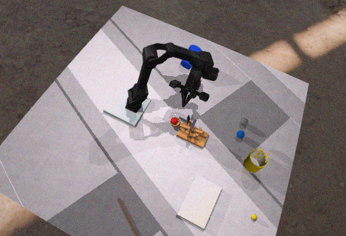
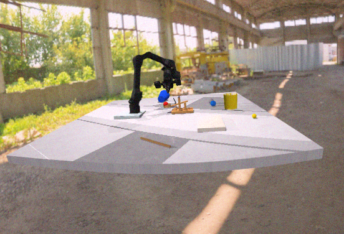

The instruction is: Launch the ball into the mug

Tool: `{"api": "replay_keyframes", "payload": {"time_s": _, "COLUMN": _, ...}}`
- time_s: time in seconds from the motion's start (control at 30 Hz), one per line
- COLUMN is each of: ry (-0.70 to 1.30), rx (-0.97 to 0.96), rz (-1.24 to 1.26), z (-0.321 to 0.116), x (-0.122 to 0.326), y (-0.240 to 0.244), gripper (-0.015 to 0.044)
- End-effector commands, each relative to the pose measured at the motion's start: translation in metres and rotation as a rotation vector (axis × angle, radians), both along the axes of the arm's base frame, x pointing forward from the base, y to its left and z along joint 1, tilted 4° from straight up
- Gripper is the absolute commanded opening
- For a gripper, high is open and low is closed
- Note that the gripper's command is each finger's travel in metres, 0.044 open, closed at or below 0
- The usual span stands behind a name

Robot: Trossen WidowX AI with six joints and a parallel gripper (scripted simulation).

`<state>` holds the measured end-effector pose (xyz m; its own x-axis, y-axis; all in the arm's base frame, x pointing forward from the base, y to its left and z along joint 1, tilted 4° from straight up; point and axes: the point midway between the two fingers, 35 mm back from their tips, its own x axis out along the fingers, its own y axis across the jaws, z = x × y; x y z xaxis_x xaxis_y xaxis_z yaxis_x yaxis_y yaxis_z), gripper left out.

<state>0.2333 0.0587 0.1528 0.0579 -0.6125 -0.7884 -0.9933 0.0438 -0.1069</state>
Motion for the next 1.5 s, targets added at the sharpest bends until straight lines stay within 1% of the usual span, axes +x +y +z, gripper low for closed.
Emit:
{"api": "replay_keyframes", "payload": {"time_s": 0.0, "ry": 0.018, "rx": -0.021, "rz": 0.025, "z": 0.0, "x": -0.004, "y": -0.003, "gripper": 0.0}}
{"api": "replay_keyframes", "payload": {"time_s": 1.47, "ry": 0.046, "rx": -0.041, "rz": 0.022, "z": -0.068, "x": 0.004, "y": 0.004, "gripper": 0.0}}
